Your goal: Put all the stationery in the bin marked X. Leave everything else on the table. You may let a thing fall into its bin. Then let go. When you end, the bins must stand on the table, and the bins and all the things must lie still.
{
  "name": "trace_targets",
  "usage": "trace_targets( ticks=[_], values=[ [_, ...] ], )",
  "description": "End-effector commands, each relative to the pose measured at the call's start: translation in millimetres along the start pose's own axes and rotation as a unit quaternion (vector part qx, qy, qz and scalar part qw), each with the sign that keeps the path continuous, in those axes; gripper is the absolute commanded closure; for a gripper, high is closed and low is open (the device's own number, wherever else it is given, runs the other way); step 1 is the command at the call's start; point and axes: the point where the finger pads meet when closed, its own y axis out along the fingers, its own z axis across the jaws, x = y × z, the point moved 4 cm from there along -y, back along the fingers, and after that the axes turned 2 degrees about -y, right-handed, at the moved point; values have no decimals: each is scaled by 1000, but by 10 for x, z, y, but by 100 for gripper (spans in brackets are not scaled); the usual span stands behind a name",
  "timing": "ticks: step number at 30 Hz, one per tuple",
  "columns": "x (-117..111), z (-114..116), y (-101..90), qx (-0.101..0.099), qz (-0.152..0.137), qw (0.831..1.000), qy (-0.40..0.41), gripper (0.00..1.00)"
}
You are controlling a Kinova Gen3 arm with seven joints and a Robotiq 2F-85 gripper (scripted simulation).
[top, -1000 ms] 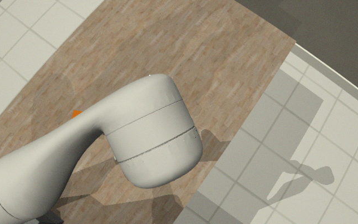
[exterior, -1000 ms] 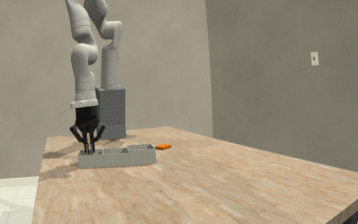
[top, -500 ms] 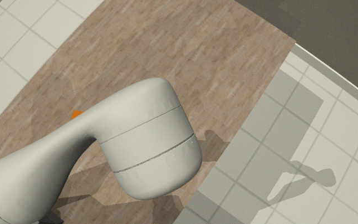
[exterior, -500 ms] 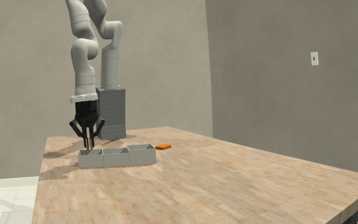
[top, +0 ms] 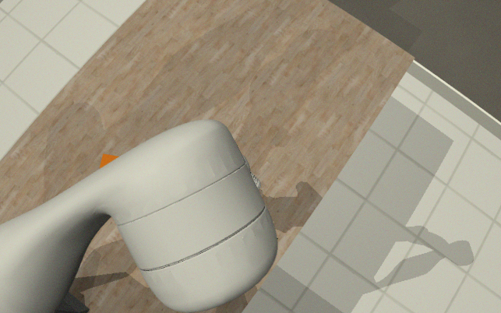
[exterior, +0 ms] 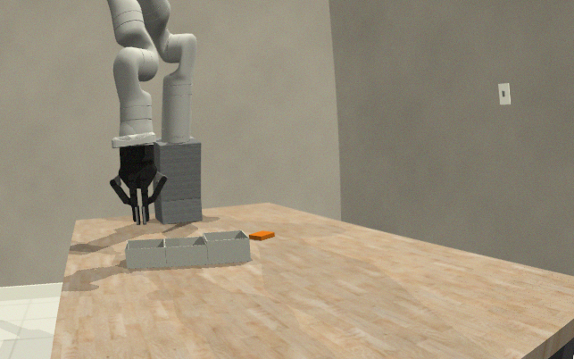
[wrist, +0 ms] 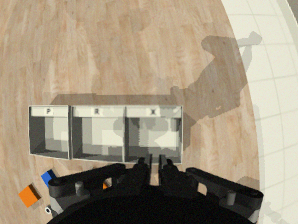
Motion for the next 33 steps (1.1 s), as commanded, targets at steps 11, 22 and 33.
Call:
trace_targets(
  ticks=[11,22,33],
  values=[
    [-9,-379,-19,1,2,1000,1,91],
    [-4,-820,-18,1,2,1000,1,91],
    [-5,-820,115,1,2,1000,1,91]
  ],
)
